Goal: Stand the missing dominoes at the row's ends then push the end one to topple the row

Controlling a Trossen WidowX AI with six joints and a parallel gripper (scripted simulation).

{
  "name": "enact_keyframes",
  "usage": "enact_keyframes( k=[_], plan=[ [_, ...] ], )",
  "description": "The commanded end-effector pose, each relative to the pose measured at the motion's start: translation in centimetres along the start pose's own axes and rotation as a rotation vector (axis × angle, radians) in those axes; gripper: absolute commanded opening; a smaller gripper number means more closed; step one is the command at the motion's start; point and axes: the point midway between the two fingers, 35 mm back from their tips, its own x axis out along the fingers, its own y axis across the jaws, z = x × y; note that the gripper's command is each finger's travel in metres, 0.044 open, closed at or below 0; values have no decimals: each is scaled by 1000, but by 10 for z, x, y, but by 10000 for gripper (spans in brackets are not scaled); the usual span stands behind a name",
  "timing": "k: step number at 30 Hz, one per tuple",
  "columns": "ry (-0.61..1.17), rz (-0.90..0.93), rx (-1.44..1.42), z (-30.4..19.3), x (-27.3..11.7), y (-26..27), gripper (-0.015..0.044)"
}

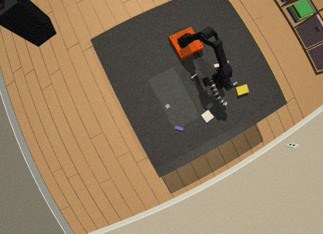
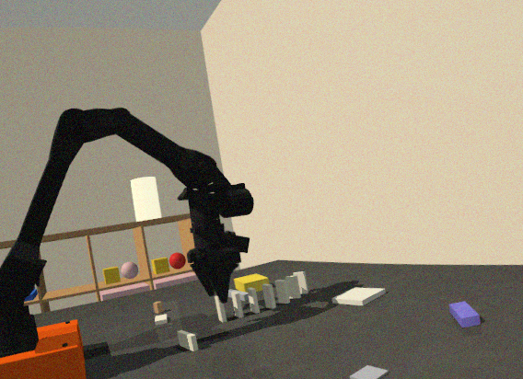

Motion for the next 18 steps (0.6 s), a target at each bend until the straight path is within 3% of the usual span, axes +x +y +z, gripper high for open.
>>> enact_keyframes(
  k=[1, 5, 13, 18],
  plan=[
    [-30, 6, 2, 6, -55, 2, 440],
    [-32, 8, 0, -1, -110, 0, 440],
    [-32, 7, -21, -3, -112, 2, 440],
    [-34, -9, -583, -36, -81, 65, 440]
  ],
)
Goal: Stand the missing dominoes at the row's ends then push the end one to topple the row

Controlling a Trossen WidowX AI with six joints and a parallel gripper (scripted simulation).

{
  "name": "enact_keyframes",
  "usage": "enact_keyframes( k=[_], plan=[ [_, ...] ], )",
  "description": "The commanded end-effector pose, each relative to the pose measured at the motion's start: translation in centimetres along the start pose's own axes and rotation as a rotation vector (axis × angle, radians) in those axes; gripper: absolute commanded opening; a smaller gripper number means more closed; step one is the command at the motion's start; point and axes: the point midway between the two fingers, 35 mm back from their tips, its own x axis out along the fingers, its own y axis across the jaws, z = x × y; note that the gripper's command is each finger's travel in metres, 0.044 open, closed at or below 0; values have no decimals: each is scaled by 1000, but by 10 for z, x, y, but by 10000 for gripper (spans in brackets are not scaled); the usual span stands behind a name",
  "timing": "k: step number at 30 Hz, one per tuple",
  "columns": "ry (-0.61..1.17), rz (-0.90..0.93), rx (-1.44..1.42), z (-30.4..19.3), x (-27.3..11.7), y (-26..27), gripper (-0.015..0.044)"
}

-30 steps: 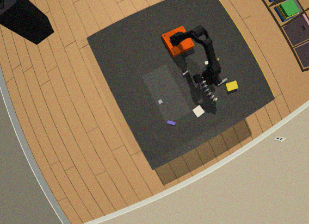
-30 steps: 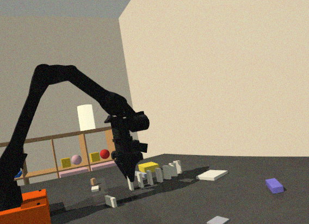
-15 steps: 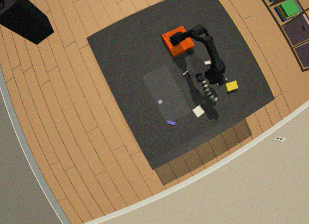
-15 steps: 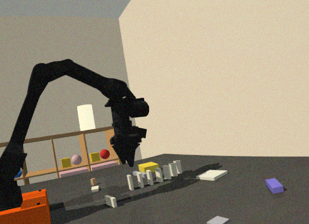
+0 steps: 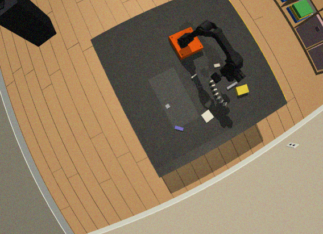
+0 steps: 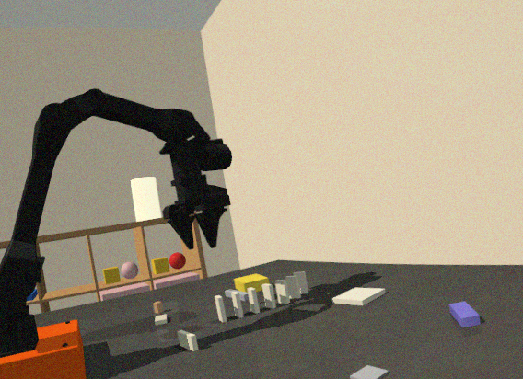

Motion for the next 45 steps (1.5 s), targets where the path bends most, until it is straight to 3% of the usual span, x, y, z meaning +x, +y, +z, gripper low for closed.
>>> enact_keyframes(
  k=[1, 4, 8, 17, 24, 45],
  plan=[
    [14, 5, -438, -20, 24, 58, 440],
    [15, 16, -828, -41, 46, 98, 440],
    [14, 30, -1136, -64, 64, 133, 440],
    [14, 31, -1145, -66, 66, 128, 440],
    [15, 31, -1145, -67, 128, 129, 440],
    [15, 31, -1145, -68, 144, 132, 440]
  ],
)
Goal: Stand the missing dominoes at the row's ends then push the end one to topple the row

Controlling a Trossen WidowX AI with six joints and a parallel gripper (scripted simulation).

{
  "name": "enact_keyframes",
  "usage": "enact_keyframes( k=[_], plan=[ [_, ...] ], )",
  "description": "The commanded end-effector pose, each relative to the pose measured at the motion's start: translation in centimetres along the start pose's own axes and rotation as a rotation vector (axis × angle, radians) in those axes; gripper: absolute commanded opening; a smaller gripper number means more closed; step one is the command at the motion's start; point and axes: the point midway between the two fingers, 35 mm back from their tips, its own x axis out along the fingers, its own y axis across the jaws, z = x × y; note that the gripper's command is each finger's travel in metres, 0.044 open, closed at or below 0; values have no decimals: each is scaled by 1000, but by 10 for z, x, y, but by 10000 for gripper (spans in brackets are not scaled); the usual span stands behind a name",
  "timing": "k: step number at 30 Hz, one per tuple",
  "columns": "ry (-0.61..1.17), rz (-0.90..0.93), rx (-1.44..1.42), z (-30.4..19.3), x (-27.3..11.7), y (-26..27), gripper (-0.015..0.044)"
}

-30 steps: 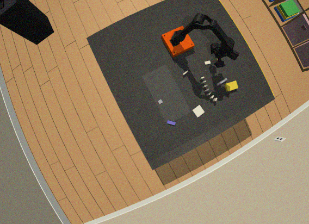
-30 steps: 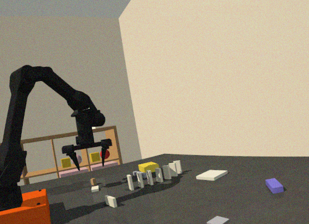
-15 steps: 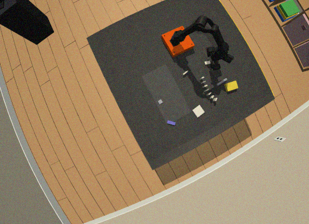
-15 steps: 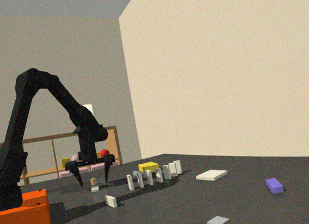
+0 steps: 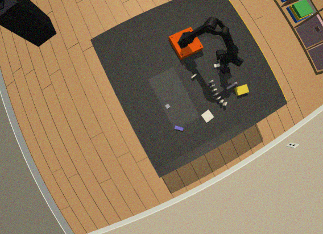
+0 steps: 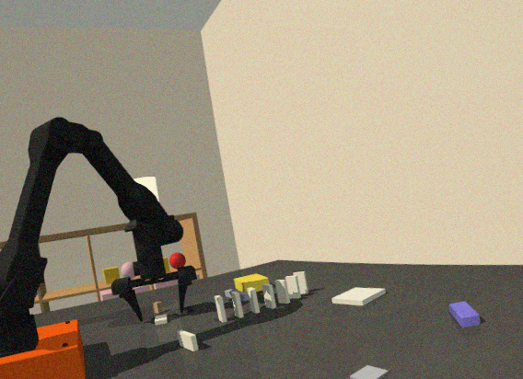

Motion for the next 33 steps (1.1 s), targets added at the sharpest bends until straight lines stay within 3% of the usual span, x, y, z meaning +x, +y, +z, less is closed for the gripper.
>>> enact_keyframes(
  k=[1, 14, 24, 33],
  plan=[
    [10, 9, 1, -2, 5, 2, 440],
    [10, 9, 1, -2, 5, 2, 107],
    [10, 9, 1, -2, 3, 1, 107],
    [9, 8, 1, 3, -91, -8, 107]
  ],
)
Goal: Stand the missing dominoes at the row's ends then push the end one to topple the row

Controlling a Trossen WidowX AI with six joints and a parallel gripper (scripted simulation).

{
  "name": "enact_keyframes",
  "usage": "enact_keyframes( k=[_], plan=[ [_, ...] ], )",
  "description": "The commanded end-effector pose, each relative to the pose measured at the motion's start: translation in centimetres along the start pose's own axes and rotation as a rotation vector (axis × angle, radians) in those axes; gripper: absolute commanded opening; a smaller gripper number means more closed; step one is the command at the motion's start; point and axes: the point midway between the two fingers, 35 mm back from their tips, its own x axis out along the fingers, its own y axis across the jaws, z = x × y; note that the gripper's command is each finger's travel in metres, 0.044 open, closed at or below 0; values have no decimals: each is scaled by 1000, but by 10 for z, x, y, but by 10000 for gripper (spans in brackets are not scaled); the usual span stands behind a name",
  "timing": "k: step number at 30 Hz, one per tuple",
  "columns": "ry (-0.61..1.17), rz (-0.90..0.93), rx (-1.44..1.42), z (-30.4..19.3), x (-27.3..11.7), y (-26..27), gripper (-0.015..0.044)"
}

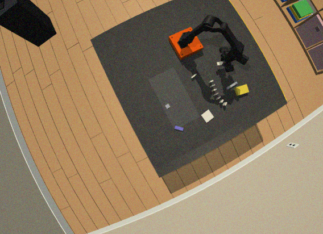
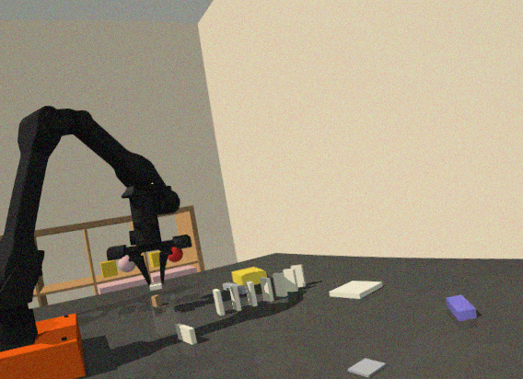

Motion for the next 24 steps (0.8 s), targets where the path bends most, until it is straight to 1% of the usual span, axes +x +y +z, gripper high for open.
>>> enact_keyframes(
  k=[1, 3, 6, 8, 21, 23, 24],
  plan=[
    [-11, -9, -3, 1, -43, -4, 107],
    [-11, -9, -20, 1, -56, -5, 107],
    [-11, -9, -25, 1, -57, -5, 107],
    [-11, -9, 37, -1, -57, -4, 107],
    [-11, -1, 1282, -41, -56, 20, 107],
    [-11, 0, 1406, -45, -56, 23, 107],
    [-11, 0, 1422, -45, -56, 23, 107]
  ],
)
